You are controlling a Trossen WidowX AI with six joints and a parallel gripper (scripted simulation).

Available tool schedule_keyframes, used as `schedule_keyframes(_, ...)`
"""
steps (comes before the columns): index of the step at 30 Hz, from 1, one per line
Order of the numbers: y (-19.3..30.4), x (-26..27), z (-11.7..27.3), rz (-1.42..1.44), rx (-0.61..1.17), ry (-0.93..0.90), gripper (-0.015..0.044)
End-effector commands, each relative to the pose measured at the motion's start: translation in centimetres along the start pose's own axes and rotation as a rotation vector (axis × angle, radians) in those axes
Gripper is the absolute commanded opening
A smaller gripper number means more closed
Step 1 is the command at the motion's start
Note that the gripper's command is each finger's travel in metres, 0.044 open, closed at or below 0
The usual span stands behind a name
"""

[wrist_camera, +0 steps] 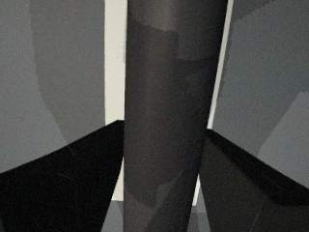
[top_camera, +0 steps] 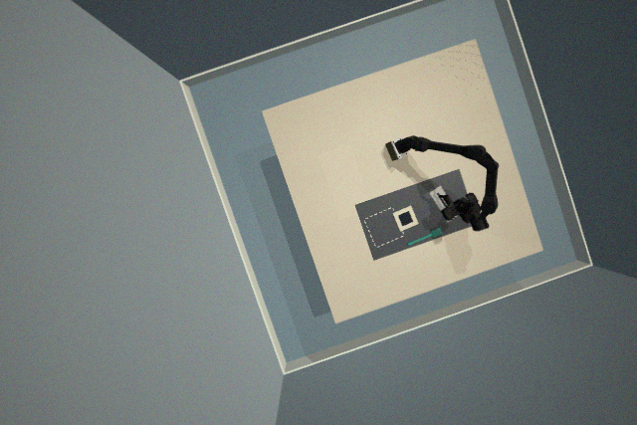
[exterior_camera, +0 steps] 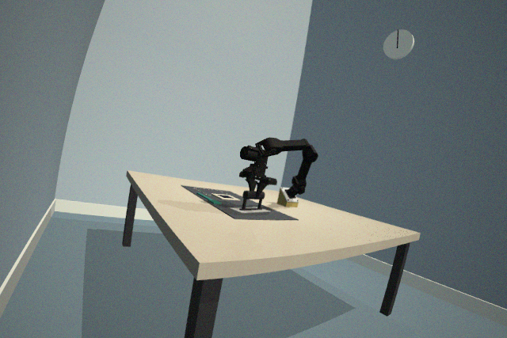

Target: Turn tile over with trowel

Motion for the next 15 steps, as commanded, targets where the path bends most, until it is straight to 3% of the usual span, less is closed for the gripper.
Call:
schedule_keyframes(1,0.03,0.00,-0.05,-0.133,0.002,-0.001,0.0130)
schedule_keyframes(8,0.03,-0.01,-0.05,-0.318,0.002,-0.001,0.0130)
schedule_keyframes(15,0.03,-0.01,-0.05,-0.323,0.002,-0.001,0.0130)
Point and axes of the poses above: the point midway between the two fingers, 35 mm back from their tips, its own z axis back along the fingers, its own x axis across the jaws, y = z × x, the point moved 7 cm from there along z, back along the fingers, and after that the axes turned 14 degrees about z, right-handed, at the moved point
